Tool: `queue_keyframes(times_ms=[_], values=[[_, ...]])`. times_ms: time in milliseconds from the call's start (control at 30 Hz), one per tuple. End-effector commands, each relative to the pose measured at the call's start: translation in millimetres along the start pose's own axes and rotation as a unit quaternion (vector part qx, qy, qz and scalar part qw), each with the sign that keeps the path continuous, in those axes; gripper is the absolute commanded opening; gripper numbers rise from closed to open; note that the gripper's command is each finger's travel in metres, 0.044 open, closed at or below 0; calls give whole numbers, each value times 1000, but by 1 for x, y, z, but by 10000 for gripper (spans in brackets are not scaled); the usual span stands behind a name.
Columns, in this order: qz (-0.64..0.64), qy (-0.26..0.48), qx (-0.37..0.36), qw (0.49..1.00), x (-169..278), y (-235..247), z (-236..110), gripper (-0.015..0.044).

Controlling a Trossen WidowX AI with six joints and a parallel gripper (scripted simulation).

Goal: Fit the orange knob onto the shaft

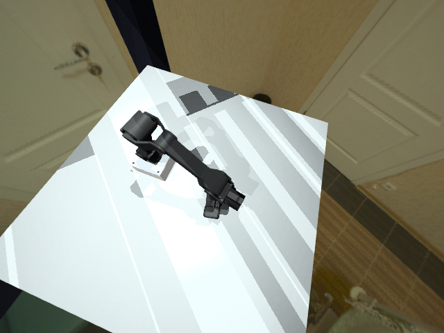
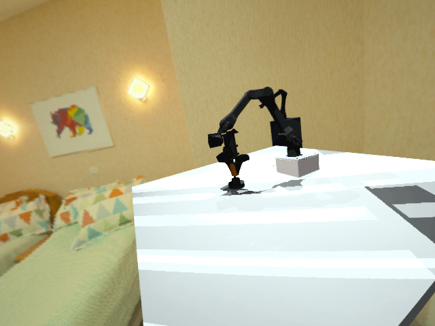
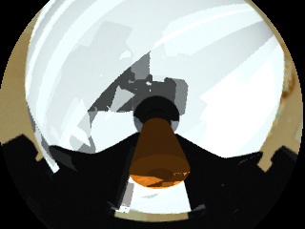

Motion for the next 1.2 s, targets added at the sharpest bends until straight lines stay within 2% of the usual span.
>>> queue_keyframes(times_ms=[0,633,867,1167], values=[[-3,-3,2,1000,-4,-2,-3,0],[-3,-3,2,1000,-4,-3,-3,0],[-102,-3,3,995,-2,-2,-3,0],[-107,-2,3,994,2,1,1,0]])
Point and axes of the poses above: the point midway between the two fingers, 35 mm back from their tips, its own z axis out along the fingers, its own y axis across the jaws, x = y × z, the point moved 3 cm from there along -z, back along the fingers, and after that the axes turned 2 degrees about z, right-handed, at the moved point
